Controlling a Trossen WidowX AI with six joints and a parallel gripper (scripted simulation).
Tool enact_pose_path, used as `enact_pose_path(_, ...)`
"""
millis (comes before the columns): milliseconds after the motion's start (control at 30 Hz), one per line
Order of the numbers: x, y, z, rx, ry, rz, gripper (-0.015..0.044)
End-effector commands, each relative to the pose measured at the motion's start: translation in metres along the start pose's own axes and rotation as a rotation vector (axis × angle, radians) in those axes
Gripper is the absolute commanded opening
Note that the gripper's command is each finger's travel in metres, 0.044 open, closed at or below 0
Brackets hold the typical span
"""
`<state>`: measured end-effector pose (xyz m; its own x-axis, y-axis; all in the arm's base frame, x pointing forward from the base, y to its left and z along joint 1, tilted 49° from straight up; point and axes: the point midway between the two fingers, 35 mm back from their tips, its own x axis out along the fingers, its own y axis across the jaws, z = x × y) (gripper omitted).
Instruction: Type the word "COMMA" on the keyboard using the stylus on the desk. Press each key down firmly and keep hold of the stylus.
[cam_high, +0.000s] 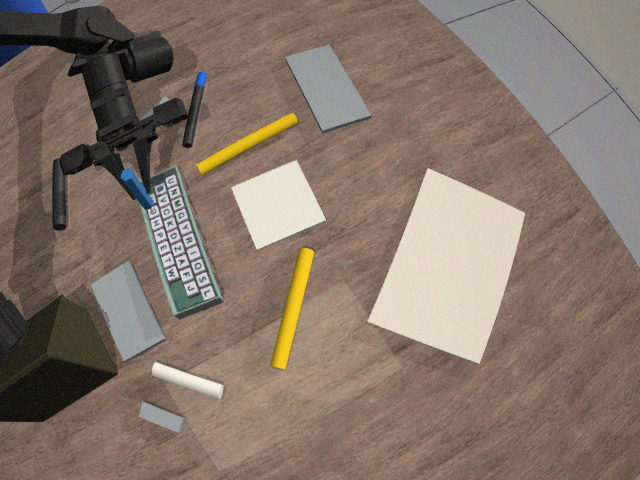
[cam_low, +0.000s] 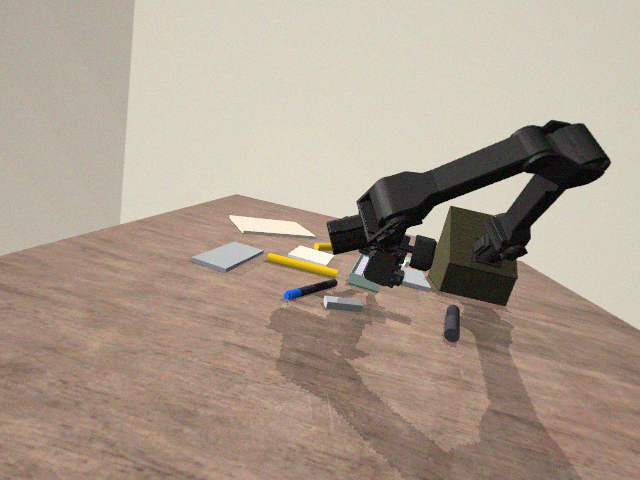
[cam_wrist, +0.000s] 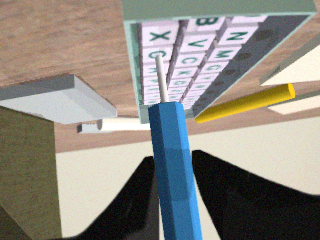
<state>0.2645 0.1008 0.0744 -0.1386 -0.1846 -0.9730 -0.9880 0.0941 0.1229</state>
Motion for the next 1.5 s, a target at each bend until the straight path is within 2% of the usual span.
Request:
enact_pose_path(0, 0.003, 0.000, 0.003, 0.003, -0.001, 0.008, 0.0081)
enact_pose_path(500, 0.002, 0.000, 0.001, 0.003, 0.000, 0.008, 0.0081)
enact_pose_path(767, -0.015, 0.000, -0.029, 0.004, 0.001, 0.007, 0.0081)
enact_pose_path(967, -0.014, 0.000, -0.029, 0.012, -0.001, 0.014, 0.0084)
enact_pose_path(1067, -0.014, 0.000, -0.029, 0.012, -0.001, 0.014, 0.0064)
enact_pose_path(1167, -0.014, -0.004, -0.029, 0.012, -0.001, 0.013, 0.0000)
enact_pose_path(1467, -0.013, -0.037, -0.035, 0.005, 0.001, 0.006, 0.0000)
